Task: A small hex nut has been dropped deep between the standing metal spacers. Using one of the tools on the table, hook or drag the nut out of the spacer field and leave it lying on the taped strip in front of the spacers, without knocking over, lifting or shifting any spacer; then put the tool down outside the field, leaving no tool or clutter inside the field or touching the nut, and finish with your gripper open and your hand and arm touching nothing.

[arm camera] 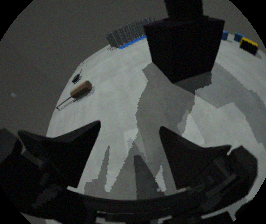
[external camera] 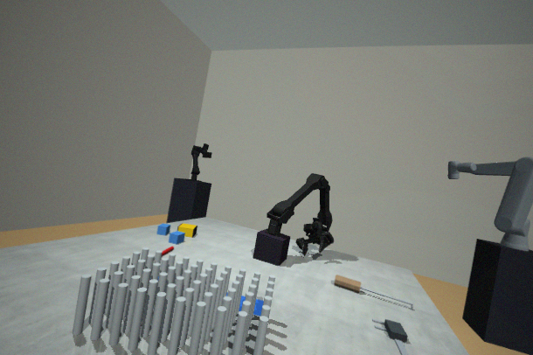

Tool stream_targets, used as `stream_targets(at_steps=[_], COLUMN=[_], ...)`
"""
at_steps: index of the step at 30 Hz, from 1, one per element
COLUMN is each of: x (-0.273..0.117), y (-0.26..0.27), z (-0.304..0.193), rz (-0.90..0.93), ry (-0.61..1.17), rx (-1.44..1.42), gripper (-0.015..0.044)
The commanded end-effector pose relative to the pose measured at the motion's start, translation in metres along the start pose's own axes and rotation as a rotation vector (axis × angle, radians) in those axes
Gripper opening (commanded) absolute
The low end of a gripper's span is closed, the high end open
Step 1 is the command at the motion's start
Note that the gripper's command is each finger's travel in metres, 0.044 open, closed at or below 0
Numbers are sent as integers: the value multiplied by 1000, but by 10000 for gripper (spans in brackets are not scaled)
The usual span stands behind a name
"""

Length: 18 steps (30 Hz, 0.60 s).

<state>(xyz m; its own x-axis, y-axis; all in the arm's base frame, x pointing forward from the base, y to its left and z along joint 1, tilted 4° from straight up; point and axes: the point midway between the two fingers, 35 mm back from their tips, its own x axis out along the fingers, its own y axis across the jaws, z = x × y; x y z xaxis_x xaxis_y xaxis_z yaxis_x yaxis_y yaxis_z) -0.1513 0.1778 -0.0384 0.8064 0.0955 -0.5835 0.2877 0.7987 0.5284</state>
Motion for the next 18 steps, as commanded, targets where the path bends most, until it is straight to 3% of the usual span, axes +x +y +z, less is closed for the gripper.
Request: stream_targets(at_steps=[1,6,18], x=[0,9,64], y=[1,21,114], z=[0,-5,-5], rz=[-3,-90,-410], ry=[0,8,-44], rx=[6,203,1099], gripper=[426,440,440])
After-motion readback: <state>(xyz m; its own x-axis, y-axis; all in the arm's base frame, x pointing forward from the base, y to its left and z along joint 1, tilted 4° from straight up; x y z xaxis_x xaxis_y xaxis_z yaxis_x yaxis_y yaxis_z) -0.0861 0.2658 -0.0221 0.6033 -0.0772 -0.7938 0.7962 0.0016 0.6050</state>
